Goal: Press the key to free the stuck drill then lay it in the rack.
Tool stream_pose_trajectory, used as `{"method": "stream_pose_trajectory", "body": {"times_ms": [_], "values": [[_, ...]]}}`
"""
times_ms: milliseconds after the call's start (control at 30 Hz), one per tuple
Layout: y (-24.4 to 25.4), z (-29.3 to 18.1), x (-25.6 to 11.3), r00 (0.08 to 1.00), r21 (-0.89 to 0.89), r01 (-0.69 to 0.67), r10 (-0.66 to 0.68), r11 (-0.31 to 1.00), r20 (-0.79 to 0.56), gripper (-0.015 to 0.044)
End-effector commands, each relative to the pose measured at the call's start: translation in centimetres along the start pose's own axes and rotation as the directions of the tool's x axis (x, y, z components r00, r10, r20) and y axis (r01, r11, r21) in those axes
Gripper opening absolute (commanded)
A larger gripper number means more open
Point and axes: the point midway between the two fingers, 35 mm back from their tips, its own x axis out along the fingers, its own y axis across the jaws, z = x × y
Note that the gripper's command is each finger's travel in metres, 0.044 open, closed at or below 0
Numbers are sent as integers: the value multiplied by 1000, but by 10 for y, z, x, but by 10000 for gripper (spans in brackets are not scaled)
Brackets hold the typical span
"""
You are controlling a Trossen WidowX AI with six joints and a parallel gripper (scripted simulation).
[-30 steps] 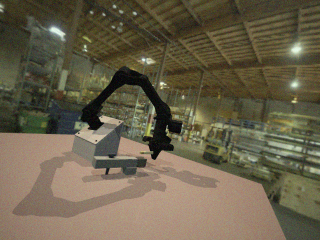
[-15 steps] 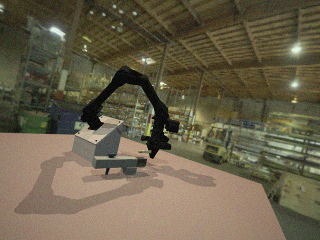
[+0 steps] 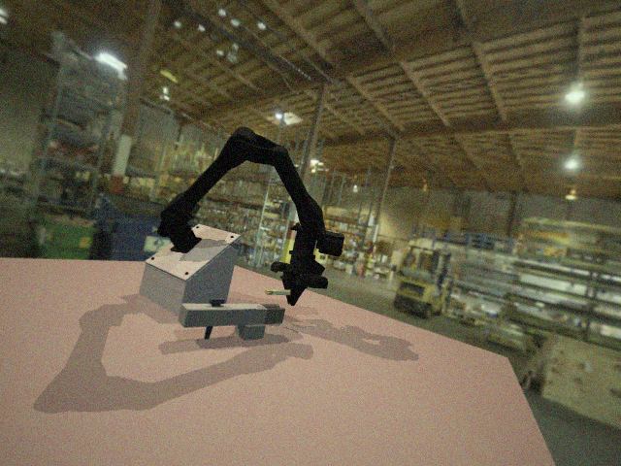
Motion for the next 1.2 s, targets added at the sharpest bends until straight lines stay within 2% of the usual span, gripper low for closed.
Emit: {"method": "stream_pose_trajectory", "body": {"times_ms": [0, 633, 1167], "values": [[9, 2, 0, 1000, -2, -1, 1, 1000, 1, 0], [32, 8, -1, 1000, -3, -2, 2, 1000, 2, 0], [31, 7, 25, 1000, -3, -1, 1, 1000, 1, 0]]}}
